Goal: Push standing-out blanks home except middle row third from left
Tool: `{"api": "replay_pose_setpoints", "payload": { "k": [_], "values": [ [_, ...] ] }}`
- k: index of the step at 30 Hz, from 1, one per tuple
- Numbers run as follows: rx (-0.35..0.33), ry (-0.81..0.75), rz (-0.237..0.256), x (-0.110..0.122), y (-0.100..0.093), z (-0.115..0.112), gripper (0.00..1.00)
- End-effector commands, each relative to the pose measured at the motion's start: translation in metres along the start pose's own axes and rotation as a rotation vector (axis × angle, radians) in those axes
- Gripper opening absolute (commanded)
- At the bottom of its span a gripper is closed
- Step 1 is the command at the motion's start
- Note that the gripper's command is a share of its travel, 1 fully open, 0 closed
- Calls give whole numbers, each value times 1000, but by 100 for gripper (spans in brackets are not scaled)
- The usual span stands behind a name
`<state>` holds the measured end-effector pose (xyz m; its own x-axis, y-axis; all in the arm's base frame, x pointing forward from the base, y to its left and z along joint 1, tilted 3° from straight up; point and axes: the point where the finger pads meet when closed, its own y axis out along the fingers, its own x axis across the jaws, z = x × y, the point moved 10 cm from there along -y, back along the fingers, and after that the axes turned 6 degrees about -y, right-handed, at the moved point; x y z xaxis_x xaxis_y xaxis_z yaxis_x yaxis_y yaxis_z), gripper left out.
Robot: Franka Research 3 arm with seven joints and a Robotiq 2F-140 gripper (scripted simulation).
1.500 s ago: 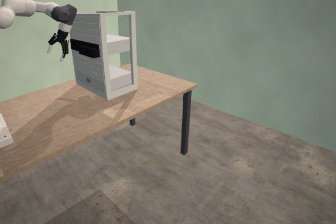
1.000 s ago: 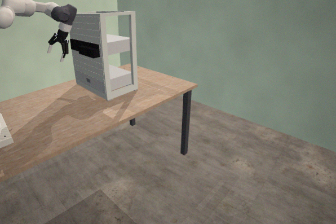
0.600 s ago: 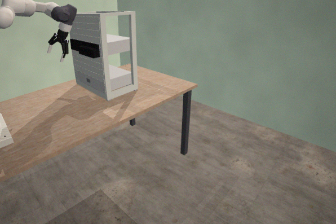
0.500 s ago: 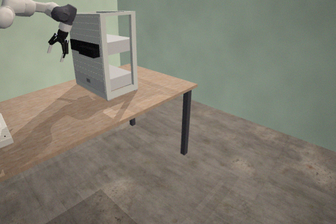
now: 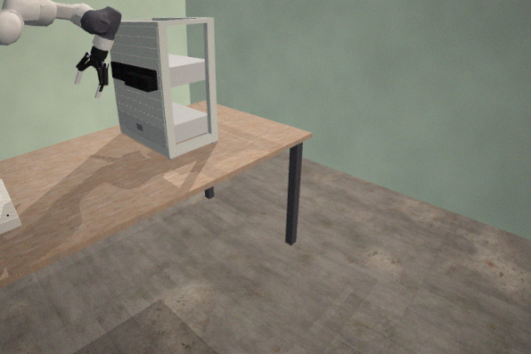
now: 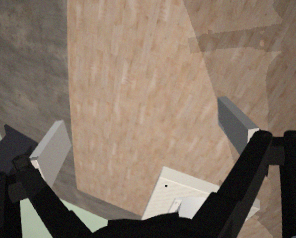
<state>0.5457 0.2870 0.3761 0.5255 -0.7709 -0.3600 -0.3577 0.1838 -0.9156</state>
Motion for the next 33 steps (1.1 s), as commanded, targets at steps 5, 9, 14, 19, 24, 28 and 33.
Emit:
{"api": "replay_pose_setpoints", "payload": {
  "k": [5, 9, 14, 19, 24, 28, 33],
  "values": [
    [0, 0, 0, 0, 0, 0, 100],
    [0, 0, 0, -1, 1, -2, 100],
    [0, 0, 0, -12, 10, -26, 100],
    [-1, 1, -1, -32, 31, -74, 100],
    [-1, 1, -1, -45, 43, -101, 100],
    [0, 1, -1, -52, 51, -119, 100],
    [0, 1, -2, -52, 51, -120, 100]
  ]
}}
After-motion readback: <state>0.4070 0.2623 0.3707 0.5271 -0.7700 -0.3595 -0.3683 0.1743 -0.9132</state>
